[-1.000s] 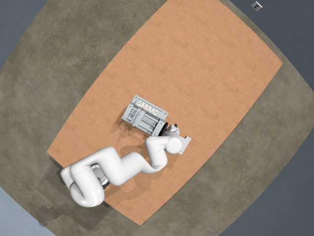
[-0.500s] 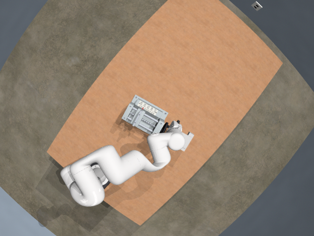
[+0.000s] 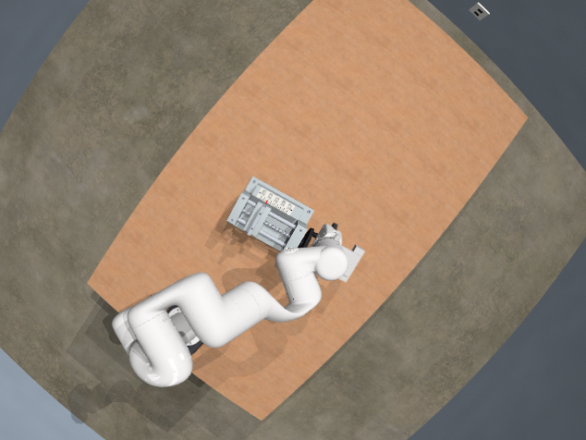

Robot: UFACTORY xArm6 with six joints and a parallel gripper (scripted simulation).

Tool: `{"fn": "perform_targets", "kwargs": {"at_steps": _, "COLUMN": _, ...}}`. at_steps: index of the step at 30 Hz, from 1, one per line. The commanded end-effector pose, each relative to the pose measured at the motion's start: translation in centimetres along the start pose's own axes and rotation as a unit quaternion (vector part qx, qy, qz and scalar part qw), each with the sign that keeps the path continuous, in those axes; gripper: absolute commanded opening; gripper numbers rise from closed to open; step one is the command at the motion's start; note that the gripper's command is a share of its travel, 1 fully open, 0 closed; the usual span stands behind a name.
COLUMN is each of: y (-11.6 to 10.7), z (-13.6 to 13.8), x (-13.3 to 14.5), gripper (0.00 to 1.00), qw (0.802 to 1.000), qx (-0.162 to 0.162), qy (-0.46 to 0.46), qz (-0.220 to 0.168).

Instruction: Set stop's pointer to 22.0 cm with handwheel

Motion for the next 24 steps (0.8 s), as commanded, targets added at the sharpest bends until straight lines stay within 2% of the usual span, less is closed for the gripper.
{"fn": "perform_targets", "kwargs": {"at_steps": 1, "y": -0.5, "z": 0.0, "x": -0.1, "gripper": 0.06, "qw": 1.0, "qx": 0.0, "qy": 0.0, "qz": 0.0}}
{"fn": "perform_targets", "kwargs": {"at_steps": 24, "y": -2.2, "z": 0.5, "x": -0.1, "gripper": 0.06, "qw": 1.0, "qx": 0.0, "qy": 0.0, "qz": 0.0}}
Point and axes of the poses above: the point where the finger pads meet when closed, its own y axis out along the fingers, its own z axis across the jaws, x = y × z, the point moved 6 cm from there along -y, back along the fingers, and after that the axes turned 3 degrees about y, right-handed, at the moved point
